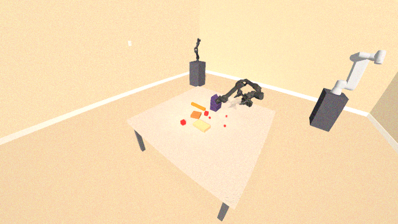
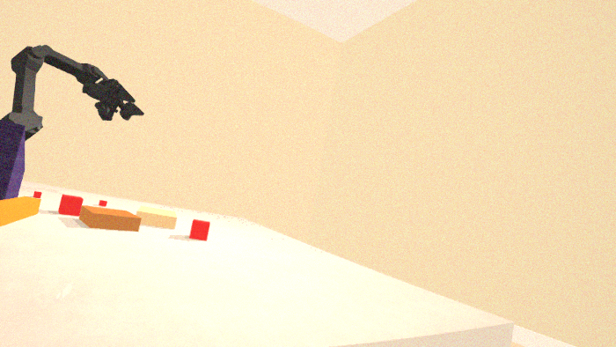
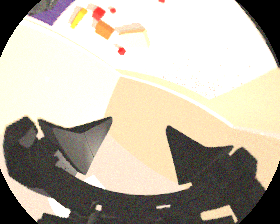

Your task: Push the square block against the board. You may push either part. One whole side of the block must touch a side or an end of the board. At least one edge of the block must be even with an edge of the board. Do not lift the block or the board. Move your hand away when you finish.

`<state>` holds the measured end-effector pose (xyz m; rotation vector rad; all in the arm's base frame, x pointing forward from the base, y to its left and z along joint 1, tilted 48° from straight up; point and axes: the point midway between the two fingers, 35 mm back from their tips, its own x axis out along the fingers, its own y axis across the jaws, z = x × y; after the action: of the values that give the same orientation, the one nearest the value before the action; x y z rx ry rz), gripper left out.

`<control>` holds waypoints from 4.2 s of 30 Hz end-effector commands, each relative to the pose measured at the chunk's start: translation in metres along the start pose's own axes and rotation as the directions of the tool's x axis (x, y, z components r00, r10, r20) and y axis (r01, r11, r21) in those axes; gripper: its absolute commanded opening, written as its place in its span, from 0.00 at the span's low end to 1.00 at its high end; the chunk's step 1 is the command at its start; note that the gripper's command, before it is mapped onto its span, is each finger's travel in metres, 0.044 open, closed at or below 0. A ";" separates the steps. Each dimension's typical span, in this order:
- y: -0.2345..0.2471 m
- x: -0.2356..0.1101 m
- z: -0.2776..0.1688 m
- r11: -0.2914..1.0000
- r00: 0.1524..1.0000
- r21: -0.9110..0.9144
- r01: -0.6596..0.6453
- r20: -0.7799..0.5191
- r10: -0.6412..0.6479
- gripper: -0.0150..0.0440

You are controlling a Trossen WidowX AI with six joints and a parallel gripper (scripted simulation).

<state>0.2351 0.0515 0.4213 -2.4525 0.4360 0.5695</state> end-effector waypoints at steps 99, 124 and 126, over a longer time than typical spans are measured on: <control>0.326 0.237 0.311 -0.606 0.197 0.044 -0.794 0.962 -0.188 0.25; 0.308 0.248 0.369 -0.663 0.201 -0.025 -0.748 0.944 -0.262 0.25; 0.307 0.251 0.368 -0.663 0.201 -0.025 -0.748 0.944 -0.262 0.25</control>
<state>0.2050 -0.0108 -0.1164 0.3633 1.3129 0.8873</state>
